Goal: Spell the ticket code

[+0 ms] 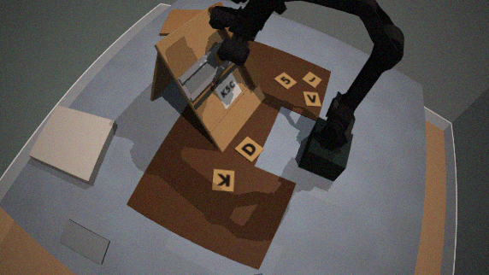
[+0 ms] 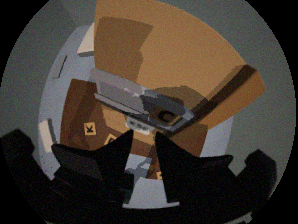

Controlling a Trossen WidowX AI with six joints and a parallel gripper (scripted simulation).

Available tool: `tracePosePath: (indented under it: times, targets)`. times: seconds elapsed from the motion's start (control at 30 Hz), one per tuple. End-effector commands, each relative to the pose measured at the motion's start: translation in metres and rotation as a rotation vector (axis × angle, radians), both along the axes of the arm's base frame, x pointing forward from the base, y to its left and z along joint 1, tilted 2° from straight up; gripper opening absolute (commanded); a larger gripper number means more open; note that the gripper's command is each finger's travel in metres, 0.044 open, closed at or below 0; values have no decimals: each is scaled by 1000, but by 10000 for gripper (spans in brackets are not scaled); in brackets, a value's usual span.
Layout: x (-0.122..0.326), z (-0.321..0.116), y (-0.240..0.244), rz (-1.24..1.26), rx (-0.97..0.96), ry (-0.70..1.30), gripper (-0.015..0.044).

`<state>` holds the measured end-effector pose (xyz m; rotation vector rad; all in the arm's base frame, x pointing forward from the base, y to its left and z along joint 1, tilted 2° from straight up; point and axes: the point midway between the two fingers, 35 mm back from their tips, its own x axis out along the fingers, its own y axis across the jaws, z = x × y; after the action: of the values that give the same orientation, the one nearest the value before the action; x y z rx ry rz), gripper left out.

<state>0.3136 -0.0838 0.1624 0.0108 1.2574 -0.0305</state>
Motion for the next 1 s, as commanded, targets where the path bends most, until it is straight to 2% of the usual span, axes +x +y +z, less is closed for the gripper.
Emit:
tracePosePath:
  times: [0.0, 0.27, 0.37, 0.97]
  targets:
    - [-25, 32, 5, 351, -81, -108, 236]
    - [-75, 81, 25, 1008, -394, -335, 440]
    - [-84, 89, 30, 1123, -474, -373, 440]
    - [-84, 89, 30, 1123, -474, -373, 440]
